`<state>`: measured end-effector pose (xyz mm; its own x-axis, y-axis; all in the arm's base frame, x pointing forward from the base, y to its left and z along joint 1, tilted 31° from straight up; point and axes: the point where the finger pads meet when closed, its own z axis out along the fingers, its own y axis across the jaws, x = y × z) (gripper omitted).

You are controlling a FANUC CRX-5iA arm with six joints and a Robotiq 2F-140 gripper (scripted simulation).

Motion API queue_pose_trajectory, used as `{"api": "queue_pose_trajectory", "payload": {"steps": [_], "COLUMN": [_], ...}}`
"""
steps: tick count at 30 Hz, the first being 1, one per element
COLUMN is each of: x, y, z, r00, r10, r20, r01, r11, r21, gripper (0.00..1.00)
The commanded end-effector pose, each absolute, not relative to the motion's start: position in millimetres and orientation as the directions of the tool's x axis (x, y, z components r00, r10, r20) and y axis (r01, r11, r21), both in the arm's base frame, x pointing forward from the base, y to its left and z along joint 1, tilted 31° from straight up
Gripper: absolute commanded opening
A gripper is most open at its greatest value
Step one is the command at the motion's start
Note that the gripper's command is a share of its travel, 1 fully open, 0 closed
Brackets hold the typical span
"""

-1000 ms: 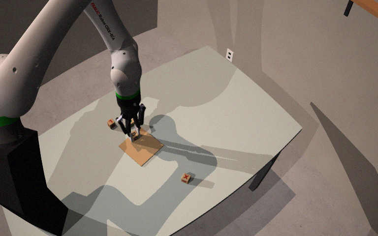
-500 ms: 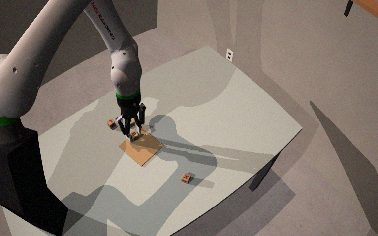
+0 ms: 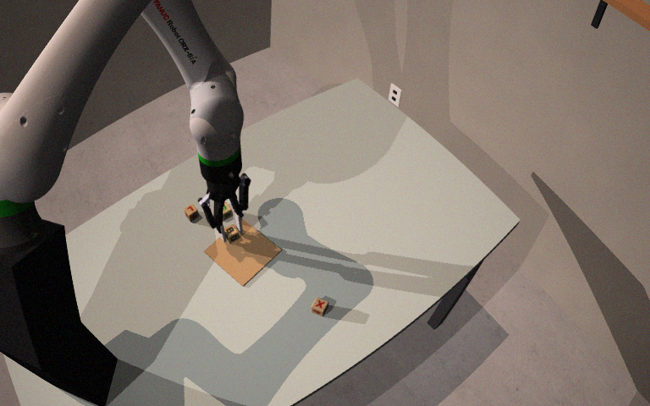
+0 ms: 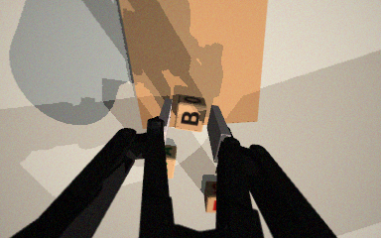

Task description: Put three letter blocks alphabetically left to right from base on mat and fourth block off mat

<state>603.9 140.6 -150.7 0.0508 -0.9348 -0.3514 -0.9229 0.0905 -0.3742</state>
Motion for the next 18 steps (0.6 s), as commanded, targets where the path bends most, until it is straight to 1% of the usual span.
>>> {"api": "queue_pose_trajectory", "payload": {"steps": [1, 11, 18], "x": [598.5, 579.3, 575.4], "y": [135.6, 118.3, 114.8], "z": [-138.1, -94.9, -86.3], "r00": [0.051, 0.051, 0.051], "r10": [-0.935, -0.935, -0.935], "r20": [-0.351, -0.351, -0.351], "r01": [-0.923, -0.923, -0.923], "r11": [0.091, 0.091, 0.091], "r21": [-0.374, -0.374, -0.374], "gripper": [0.28, 0.28, 0.28]}}
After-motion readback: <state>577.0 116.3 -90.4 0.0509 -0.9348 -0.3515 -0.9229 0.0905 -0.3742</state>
